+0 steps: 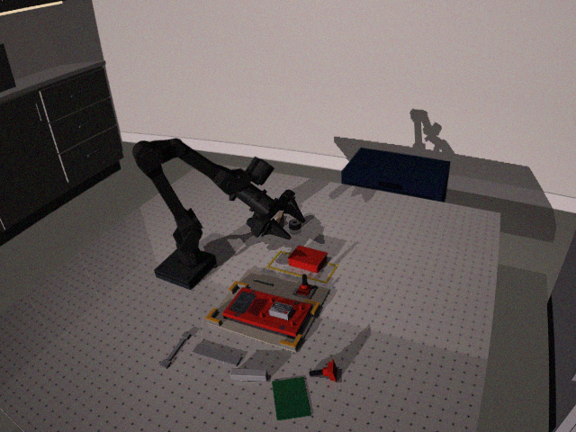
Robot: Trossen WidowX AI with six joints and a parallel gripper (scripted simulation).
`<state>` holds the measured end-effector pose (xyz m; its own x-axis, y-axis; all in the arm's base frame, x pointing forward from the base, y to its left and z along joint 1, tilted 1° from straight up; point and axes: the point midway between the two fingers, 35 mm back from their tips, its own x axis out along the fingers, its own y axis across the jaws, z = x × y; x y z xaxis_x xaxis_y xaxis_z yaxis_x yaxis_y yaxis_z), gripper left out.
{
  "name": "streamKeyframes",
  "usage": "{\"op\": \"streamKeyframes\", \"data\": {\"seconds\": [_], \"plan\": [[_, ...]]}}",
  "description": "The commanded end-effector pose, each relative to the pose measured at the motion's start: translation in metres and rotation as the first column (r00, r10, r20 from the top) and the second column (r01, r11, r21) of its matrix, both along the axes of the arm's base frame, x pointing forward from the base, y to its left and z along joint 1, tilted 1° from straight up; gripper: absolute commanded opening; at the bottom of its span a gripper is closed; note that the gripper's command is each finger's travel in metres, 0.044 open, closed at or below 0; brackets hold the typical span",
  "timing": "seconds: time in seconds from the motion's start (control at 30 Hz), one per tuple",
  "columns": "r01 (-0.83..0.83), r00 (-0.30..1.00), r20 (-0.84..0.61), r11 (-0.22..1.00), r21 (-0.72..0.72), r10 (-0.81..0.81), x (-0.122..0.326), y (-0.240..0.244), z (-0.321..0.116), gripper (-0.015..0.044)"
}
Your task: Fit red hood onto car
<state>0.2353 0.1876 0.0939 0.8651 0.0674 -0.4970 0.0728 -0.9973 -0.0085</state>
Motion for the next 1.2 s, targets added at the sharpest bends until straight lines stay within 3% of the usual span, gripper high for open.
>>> {"op": "streamKeyframes", "data": {"seconds": [0.0, 0.1, 0.17, 0.3, 0.4, 0.57, 0.77, 0.93, 1.17], "plan": [[-0.007, 1.000, -0.004, 1.000, -0.007, 0.006, 0.000, 0.000, -0.001, 0.0361], [-0.007, 1.000, -0.004, 1.000, -0.007, 0.006, 0.000, 0.000, -0.001, 0.0282], [0.023, 0.999, -0.025, 0.999, 0.038, -0.022, 0.002, 0.002, -0.002, 0.0335], [0.231, 0.967, -0.175, 0.935, 0.270, -0.188, 0.013, 0.009, -0.005, 0.0440], [0.418, 0.899, -0.312, 0.813, 0.404, -0.307, 0.021, 0.012, -0.007, 0.0440], [0.710, 0.702, -0.549, 0.493, 0.502, -0.454, 0.034, 0.015, -0.011, 0.0440], [0.907, 0.349, -0.788, -0.029, 0.421, -0.507, 0.047, 0.013, -0.013, 0.0440], [0.847, 0.025, -0.901, -0.470, 0.249, -0.433, 0.053, 0.010, -0.012, 0.0440], [0.587, -0.261, -0.928, -0.807, 0.066, -0.265, 0.058, 0.005, -0.009, 0.0440]]}}
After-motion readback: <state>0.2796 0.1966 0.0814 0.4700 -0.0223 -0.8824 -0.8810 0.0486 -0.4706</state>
